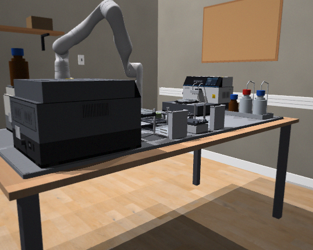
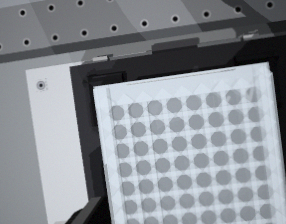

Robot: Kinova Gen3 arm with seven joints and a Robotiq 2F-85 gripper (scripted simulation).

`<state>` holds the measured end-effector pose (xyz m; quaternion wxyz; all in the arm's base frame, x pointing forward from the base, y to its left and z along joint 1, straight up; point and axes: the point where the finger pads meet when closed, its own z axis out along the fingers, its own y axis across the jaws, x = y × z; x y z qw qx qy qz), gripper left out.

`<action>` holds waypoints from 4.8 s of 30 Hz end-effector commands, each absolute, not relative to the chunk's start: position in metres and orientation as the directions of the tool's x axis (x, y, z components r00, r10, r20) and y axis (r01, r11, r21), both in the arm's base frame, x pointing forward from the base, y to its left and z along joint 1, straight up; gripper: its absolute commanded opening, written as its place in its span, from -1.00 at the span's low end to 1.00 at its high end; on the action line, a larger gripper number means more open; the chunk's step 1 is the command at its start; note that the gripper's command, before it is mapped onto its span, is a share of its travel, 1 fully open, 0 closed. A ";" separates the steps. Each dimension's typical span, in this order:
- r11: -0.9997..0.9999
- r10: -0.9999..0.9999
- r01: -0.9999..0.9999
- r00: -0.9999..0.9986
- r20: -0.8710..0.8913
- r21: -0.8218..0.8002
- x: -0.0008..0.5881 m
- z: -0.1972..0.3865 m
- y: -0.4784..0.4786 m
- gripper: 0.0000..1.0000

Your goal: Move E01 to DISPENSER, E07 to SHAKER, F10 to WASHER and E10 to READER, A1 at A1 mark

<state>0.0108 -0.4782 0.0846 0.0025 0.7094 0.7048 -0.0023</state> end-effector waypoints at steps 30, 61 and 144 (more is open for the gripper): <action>-0.006 1.000 1.000 0.006 -0.009 0.001 0.011 0.085 -0.479 0.88; -0.006 1.000 1.000 0.006 -0.009 0.001 0.011 0.085 -0.479 0.88; -0.006 1.000 1.000 0.006 -0.008 0.001 0.011 0.143 -0.478 0.88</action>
